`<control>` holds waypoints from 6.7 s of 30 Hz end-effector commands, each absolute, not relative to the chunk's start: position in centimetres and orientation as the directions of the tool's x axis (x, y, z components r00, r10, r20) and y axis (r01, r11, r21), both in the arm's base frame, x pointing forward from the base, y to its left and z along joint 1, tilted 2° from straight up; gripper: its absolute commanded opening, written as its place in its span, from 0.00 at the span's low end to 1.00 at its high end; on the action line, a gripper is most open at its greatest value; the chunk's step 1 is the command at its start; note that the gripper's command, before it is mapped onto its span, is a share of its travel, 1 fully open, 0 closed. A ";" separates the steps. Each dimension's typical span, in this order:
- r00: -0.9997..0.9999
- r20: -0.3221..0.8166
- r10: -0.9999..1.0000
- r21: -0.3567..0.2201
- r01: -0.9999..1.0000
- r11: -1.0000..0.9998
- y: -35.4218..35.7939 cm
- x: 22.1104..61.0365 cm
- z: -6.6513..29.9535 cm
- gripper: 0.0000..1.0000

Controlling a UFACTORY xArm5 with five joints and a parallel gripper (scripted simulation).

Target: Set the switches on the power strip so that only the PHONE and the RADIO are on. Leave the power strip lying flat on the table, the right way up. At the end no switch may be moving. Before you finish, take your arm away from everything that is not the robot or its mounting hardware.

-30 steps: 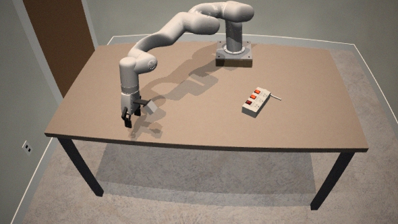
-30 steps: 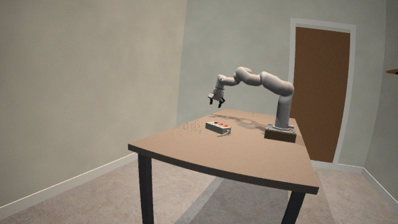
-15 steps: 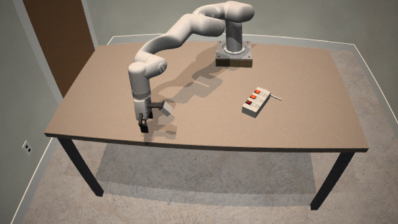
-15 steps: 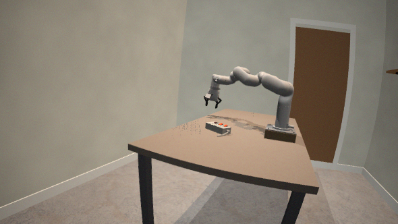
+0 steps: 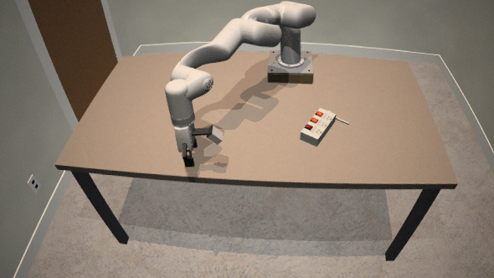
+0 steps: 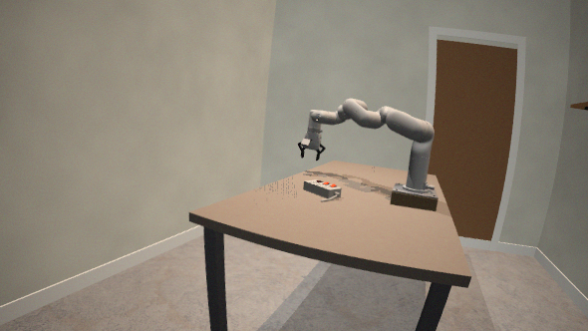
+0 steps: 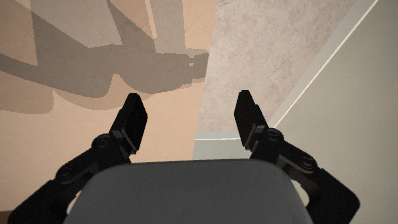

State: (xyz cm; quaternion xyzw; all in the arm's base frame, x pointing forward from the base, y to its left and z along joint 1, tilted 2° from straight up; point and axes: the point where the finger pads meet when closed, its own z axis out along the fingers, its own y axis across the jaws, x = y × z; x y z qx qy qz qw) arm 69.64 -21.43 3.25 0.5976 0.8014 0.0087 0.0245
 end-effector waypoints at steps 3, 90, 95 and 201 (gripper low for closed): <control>-0.348 -0.012 0.937 0.017 0.937 0.349 -18.8 69.6 3.3 1.00; -0.836 0.334 0.436 -0.201 0.388 0.899 5.9 59.4 3.4 1.00; -0.836 0.334 0.436 -0.201 0.388 0.899 5.9 59.4 3.4 1.00; -0.696 0.703 -0.148 -0.115 -0.316 0.942 19.9 42.5 7.5 1.00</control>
